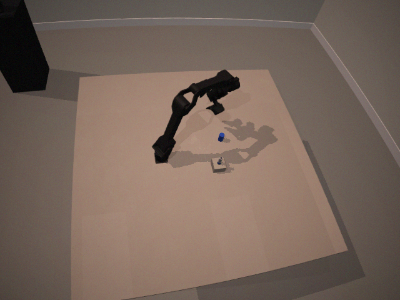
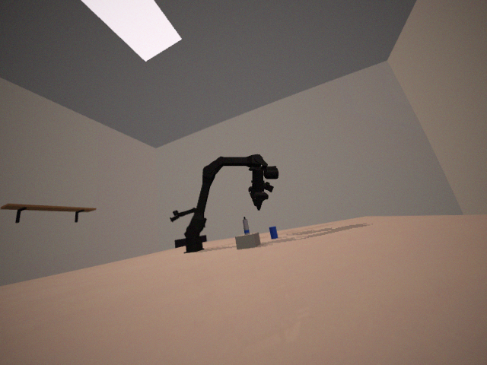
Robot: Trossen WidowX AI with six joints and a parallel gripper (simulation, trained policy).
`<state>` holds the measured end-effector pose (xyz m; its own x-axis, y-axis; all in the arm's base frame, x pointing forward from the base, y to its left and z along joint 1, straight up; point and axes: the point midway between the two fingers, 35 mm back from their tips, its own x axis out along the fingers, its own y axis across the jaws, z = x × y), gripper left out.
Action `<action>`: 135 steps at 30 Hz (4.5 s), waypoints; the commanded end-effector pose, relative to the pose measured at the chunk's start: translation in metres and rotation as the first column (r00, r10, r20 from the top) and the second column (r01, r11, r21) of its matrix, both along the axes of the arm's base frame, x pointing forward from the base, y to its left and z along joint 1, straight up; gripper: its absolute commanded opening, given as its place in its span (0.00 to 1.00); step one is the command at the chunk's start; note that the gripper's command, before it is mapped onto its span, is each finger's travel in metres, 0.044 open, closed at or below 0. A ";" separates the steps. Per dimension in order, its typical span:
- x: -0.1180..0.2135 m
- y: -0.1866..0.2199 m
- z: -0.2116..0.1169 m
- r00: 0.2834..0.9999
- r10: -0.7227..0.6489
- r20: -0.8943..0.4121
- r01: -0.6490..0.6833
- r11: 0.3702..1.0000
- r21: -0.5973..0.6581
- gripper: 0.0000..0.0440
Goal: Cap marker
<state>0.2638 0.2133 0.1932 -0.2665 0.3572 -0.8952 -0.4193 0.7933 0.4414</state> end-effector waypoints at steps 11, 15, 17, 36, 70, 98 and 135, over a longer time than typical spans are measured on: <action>0.036 -0.043 -0.015 0.998 -0.036 0.047 0.039 0.996 -0.078 0.73; 0.045 -0.056 -0.019 0.997 -0.043 0.059 0.049 0.994 -0.102 0.73; 0.049 -0.063 -0.021 0.997 -0.047 0.065 0.054 0.992 -0.114 0.73; 0.085 -0.115 -0.048 0.992 -0.045 0.120 0.072 0.971 -0.229 0.70; 0.083 -0.133 -0.133 0.987 0.145 0.070 -0.111 0.927 -0.359 0.50; 0.081 -0.176 -0.049 0.969 0.147 0.199 -0.062 0.924 -0.378 0.12; 0.021 -0.302 -0.015 0.985 -0.058 0.163 0.113 0.928 -0.354 0.00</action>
<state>0.2884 -0.0853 0.1782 -0.1047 0.0164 -0.9944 -0.3846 0.9214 0.0557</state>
